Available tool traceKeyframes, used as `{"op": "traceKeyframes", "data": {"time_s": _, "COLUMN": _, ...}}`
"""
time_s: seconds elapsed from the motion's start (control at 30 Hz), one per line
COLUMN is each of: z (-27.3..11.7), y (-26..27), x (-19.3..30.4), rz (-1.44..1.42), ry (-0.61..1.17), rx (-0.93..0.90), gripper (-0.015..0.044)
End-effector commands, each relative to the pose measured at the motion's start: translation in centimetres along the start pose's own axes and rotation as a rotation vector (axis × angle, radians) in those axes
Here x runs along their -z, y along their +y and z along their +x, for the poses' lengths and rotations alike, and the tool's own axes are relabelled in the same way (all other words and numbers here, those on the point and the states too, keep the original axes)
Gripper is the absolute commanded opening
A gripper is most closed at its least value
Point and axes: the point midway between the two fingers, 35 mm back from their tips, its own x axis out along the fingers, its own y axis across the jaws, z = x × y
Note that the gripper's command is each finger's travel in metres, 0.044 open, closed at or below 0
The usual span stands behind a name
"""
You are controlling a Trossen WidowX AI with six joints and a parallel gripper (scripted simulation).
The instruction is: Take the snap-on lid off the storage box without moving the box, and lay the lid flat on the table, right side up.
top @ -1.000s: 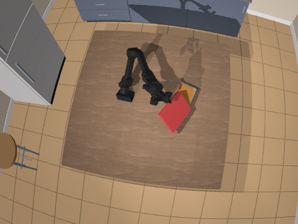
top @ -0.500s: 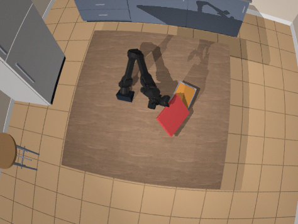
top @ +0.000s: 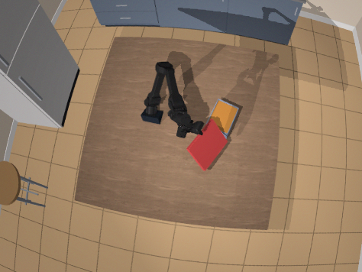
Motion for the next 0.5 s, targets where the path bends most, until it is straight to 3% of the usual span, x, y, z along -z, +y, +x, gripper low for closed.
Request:
{"op": "traceKeyframes", "data": {"time_s": 0.0, "z": -0.2, "y": 0.3, "x": -0.7, "rz": -0.009, "ry": 0.001, "rx": -0.01, "gripper": 0.0}}
{"op": "traceKeyframes", "data": {"time_s": 0.47, "z": -0.3, "y": 0.3, "x": -3.5, "rz": -0.011, "ry": 0.0, "rx": -0.01, "gripper": 0.0}}
